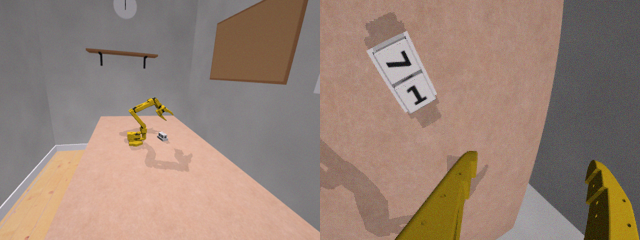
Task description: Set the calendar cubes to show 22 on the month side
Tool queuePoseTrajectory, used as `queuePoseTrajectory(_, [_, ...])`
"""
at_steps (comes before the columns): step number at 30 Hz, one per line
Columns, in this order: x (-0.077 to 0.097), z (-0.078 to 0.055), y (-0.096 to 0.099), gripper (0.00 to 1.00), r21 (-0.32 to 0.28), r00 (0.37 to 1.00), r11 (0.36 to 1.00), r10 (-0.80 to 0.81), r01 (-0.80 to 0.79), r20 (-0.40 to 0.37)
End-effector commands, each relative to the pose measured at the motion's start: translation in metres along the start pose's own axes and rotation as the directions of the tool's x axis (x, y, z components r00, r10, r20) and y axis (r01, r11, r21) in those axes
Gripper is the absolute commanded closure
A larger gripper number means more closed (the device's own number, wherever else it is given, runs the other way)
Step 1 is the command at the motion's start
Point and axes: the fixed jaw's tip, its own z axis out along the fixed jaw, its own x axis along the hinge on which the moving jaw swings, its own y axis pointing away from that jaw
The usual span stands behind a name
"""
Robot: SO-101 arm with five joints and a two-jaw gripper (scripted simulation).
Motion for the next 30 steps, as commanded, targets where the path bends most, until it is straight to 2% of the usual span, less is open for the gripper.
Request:
queuePoseTrajectory(1, [0.003,-0.005,0.004,0.65,0.001,0.997,0.997,-0.082,0.082,-0.004])
queuePoseTrajectory(13, [0.008,-0.004,0.022,0.65,-0.092,0.962,0.958,-0.272,0.271,0.006])
queuePoseTrajectory(30, [0.009,-0.004,0.026,0.65,-0.116,0.947,0.94,-0.32,0.32,0.015])
